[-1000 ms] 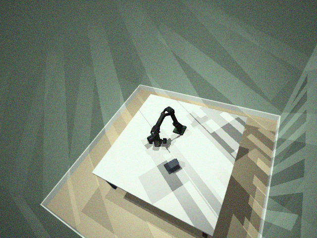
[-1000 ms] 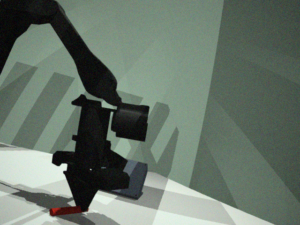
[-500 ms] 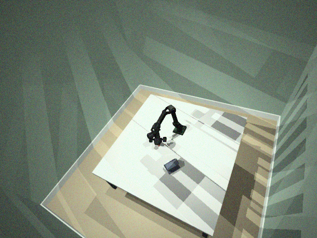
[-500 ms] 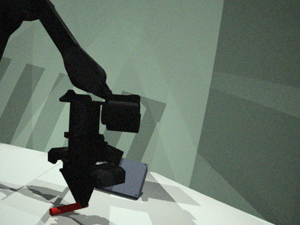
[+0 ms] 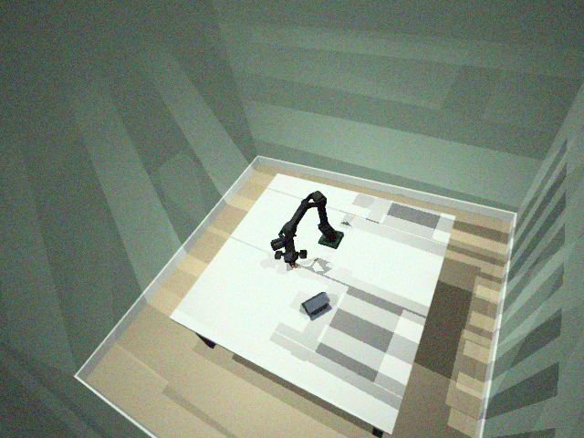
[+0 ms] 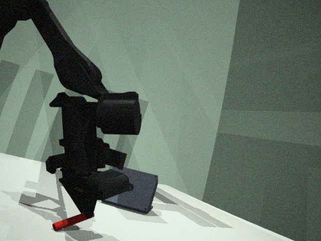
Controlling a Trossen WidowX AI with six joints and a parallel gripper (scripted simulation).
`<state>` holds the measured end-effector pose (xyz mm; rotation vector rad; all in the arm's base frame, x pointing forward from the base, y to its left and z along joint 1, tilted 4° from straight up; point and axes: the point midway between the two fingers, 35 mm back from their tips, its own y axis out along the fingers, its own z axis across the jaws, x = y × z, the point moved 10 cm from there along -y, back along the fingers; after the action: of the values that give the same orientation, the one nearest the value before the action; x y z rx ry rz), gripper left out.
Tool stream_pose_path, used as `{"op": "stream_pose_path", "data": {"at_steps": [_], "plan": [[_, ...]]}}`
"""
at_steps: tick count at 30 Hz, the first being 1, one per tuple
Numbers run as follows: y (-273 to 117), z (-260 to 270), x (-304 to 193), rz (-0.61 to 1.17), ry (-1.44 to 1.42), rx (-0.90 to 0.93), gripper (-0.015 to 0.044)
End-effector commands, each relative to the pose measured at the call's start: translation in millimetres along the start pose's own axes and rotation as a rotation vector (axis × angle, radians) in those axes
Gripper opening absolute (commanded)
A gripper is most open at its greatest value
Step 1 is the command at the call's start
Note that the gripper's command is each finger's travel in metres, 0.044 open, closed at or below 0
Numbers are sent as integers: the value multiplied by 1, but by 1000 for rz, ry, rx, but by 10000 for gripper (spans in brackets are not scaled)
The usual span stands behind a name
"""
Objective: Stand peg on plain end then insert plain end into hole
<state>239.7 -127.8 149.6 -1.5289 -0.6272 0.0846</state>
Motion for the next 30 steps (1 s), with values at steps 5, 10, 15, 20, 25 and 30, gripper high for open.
{"op": "stream_pose_path", "data": {"at_steps": [5, 10, 15, 20, 25, 30], "plan": [[-6, 0, -9, -72, -5, -4, 49], [-8, 0, -16, -115, -5, -4, 49], [-10, 0, -22, -158, -6, -4, 49], [-12, 0, -28, -201, -6, -4, 49], [-14, 0, -35, -243, -6, -3, 49], [-15, 0, -41, -286, -6, -3, 49]]}}
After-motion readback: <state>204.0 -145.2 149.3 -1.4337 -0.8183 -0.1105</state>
